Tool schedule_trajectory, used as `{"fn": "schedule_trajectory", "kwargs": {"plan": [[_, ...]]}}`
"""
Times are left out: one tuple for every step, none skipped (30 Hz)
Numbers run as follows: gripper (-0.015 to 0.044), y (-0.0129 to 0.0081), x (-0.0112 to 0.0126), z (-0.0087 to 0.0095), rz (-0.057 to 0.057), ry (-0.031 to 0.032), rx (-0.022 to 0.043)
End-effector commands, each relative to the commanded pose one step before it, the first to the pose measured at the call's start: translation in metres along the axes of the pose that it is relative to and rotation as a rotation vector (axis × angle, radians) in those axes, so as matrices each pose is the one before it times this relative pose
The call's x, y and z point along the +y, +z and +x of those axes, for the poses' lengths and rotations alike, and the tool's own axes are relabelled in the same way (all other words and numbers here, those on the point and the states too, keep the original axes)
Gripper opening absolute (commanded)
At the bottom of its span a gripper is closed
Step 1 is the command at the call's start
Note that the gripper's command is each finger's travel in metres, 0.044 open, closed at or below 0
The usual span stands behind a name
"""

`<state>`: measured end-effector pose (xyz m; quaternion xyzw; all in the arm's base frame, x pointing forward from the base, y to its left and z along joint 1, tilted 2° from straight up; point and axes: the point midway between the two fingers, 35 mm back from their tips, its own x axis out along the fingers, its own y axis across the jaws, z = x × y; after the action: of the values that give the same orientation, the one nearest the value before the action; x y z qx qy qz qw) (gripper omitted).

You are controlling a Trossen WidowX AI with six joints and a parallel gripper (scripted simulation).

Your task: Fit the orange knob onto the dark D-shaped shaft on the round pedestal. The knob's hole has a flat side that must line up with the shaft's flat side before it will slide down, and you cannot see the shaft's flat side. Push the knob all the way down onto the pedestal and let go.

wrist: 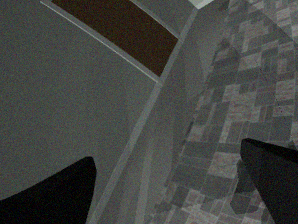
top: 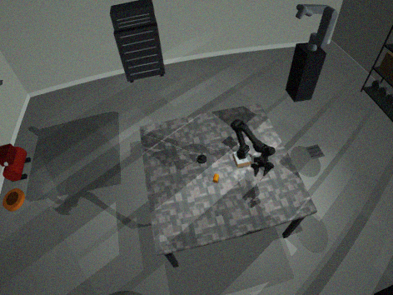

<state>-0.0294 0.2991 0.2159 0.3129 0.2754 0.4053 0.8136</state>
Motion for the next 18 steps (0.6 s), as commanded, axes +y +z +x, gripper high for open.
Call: {"fn": "schedule_trajectory", "kwargs": {"plan": [[0.0426, 0.0004, -0.00075, 0.00166, -0.012, -0.00543, 0.00047], [0.044, 0.00122, -0.00233, 0.00497, -0.0357, -0.0165, 0.00191], [0.044, 0.00207, -0.00418, 0.00827, -0.0585, -0.02807, 0.00488], [0.044, 0.00249, -0.00551, 0.00997, -0.069, -0.03465, 0.00882], [0.044, 0.00241, -0.00599, 0.00993, -0.067, -0.03505, 0.01209], [0.044, 0.00228, -0.00647, 0.00986, -0.065, -0.03507, 0.0154], [0.044, 0.00211, -0.00692, 0.00978, -0.0629, -0.03472, 0.0187], [0.044, 0.0019, -0.00736, 0.00967, -0.0607, -0.03398, 0.02196], [0.044, 0.00166, -0.00778, 0.00954, -0.0585, -0.03287, 0.02514], [0.044, 0.00137, -0.00817, 0.00939, -0.0562, -0.03139, 0.02818], [0.044, 0.00087, -0.00855, 0.0097, -0.0549, -0.03387, 0.03066], [0.044, 0.00053, -0.00888, 0.00959, -0.0526, -0.03186, 0.03378], [0.044, 0.00016, -0.00917, 0.00946, -0.0502, -0.02948, 0.03665], [0.044, -0.00023, -0.00943, 0.0093, -0.0478, -0.02677, 0.03927], [0.044, -0.00064, -0.00966, 0.00912, -0.0454, -0.02378, 0.0416], [0.044, -0.00106, -0.00985, 0.00892, -0.043, -0.02052, 0.04363], [0.044, -0.00149, -0.01, 0.00871, -0.0406, -0.01704, 0.04531], [0.044, -0.00192, -0.01012, 0.00847, -0.0382, -0.01336, 0.04664]]}}
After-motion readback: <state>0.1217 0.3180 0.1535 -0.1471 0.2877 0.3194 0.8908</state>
